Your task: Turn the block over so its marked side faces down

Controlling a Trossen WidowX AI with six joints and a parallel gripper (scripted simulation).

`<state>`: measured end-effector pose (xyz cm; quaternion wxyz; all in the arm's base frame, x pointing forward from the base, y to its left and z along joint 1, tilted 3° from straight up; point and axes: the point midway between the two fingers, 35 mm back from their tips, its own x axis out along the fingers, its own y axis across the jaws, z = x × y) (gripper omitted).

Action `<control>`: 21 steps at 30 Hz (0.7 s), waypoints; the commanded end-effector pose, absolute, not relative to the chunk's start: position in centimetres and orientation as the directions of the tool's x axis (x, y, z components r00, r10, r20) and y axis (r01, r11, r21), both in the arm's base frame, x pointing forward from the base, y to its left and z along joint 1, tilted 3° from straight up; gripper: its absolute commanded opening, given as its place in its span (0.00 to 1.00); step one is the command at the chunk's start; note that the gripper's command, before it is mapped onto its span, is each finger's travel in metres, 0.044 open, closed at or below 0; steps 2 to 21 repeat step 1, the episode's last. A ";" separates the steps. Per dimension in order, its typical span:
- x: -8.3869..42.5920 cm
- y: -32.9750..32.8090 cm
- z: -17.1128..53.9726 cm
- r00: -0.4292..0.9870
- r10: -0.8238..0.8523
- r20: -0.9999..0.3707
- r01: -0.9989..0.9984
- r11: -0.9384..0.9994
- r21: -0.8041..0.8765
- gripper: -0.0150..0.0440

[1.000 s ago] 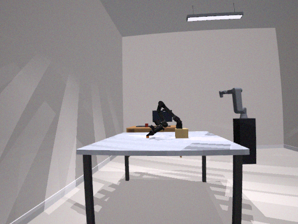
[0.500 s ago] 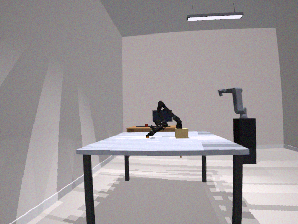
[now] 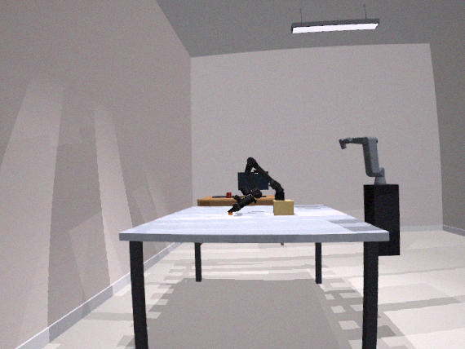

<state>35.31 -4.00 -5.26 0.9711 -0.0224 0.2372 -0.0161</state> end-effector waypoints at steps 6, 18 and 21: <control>35.3 -4.0 -5.2 0.888 -0.038 -0.459 0.017 0.999 -0.051 1.00; 35.3 -4.0 -5.2 0.888 -0.038 -0.459 0.017 0.999 -0.051 1.00; 35.3 -4.0 -5.2 0.888 -0.038 -0.459 0.017 0.999 -0.051 1.00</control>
